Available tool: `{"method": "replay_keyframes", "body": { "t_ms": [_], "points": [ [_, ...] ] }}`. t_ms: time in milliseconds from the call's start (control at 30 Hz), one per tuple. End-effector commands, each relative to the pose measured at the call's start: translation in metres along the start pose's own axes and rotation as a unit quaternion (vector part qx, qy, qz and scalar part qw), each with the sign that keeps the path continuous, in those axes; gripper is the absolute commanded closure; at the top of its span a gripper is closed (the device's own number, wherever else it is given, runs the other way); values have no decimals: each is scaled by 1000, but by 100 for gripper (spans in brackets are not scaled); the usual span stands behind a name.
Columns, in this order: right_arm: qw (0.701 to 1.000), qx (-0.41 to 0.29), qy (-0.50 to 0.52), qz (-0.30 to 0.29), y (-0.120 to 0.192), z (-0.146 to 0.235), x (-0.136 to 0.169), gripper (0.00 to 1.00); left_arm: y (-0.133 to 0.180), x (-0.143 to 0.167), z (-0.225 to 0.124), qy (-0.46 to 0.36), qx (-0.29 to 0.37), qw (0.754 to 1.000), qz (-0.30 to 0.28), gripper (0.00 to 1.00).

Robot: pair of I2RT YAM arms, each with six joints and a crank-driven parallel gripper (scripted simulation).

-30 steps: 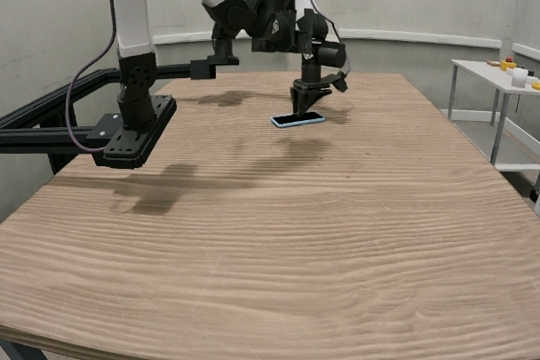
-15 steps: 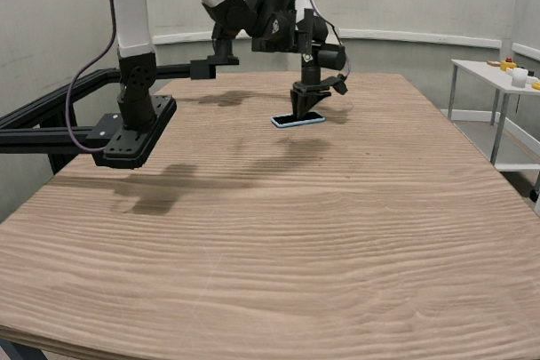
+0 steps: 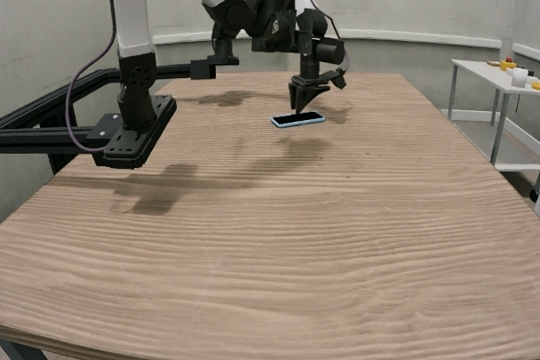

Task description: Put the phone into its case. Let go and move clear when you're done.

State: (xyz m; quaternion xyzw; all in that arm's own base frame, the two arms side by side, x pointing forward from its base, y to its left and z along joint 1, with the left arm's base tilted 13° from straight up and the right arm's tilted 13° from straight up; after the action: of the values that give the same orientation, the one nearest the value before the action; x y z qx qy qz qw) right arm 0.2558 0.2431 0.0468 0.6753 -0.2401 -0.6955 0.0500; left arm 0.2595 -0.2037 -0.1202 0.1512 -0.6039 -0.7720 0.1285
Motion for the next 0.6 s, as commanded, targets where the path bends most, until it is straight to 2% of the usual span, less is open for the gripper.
{"method": "replay_keyframes", "body": {
  "t_ms": [0, 367, 433, 567],
  "points": [
    [1000, 9, 13, -17, 3, -4, -12, 0, 25, -10, -12, 6, 24, 1000, -19, 63],
    [1000, 9, 13, -17, 3, -4, -12, 0, 25, -11, -13, 6, 26, 999, -21, 63],
    [1000, 9, 13, -17, 3, -4, -12, 0, 24, -14, -16, -2, 35, 999, -31, 40],
    [1000, 9, 13, -17, 3, -4, -12, 0, 23, -15, -17, -41, 53, 996, -64, 40]
  ]
}}
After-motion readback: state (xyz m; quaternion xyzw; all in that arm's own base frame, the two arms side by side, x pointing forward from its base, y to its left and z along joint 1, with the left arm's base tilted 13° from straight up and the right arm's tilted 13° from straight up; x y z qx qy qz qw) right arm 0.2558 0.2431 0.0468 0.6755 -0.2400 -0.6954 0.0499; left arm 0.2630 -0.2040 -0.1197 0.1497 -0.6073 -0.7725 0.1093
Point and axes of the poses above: on each arm, the point where the finger pads meet when closed, its own y axis back along the fingers, its own z axis across the jaws, x = y × z, the point moved 4 cm from there along y, back along the fingers, and after that the axes turned 2 degrees about -y, right-handed, at the moved point
